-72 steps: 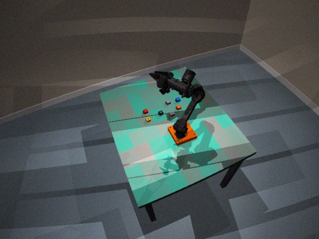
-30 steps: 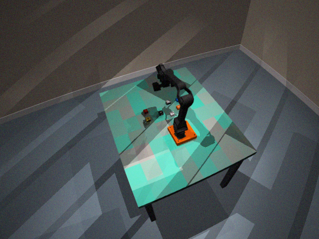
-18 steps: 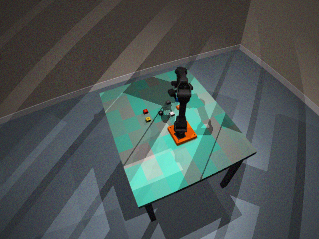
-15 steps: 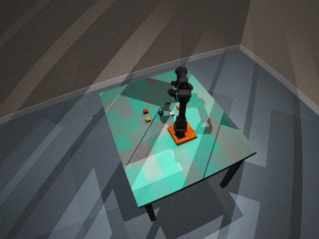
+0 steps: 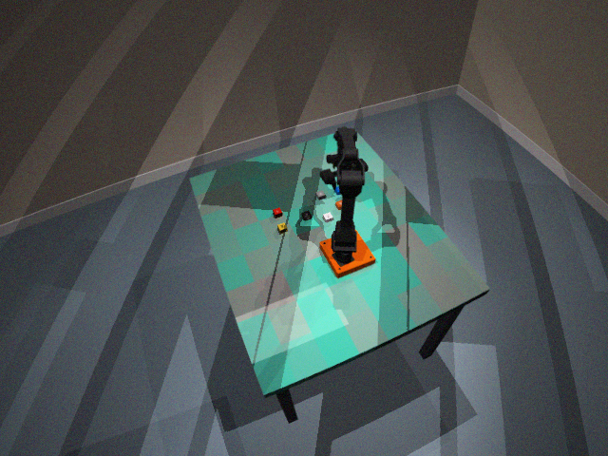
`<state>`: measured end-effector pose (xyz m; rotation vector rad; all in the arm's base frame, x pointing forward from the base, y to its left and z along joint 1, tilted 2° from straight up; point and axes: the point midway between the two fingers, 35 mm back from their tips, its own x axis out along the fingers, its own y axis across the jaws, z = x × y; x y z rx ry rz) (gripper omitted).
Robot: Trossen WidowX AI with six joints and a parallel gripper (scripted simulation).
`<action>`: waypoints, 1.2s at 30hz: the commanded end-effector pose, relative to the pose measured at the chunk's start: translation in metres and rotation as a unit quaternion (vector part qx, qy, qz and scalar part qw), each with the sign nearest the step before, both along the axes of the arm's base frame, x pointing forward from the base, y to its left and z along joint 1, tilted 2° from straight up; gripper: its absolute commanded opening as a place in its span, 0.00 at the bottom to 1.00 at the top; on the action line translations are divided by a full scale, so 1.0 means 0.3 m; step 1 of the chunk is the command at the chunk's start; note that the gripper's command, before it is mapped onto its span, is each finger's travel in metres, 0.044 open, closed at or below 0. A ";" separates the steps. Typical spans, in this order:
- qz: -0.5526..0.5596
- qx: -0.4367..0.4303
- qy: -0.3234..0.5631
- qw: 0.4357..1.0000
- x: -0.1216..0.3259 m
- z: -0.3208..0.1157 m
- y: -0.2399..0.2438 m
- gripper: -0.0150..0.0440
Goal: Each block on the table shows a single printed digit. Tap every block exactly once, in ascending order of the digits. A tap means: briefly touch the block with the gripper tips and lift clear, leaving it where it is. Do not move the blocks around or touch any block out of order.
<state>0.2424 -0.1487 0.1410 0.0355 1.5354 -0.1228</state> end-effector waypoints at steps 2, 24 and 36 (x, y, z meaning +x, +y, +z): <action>0.002 0.002 0.001 1.000 -0.005 -0.001 0.034 0.93; 0.002 0.006 0.001 1.000 -0.088 -0.019 0.278 0.93; 0.002 0.009 -0.001 1.000 0.087 -0.020 0.497 0.93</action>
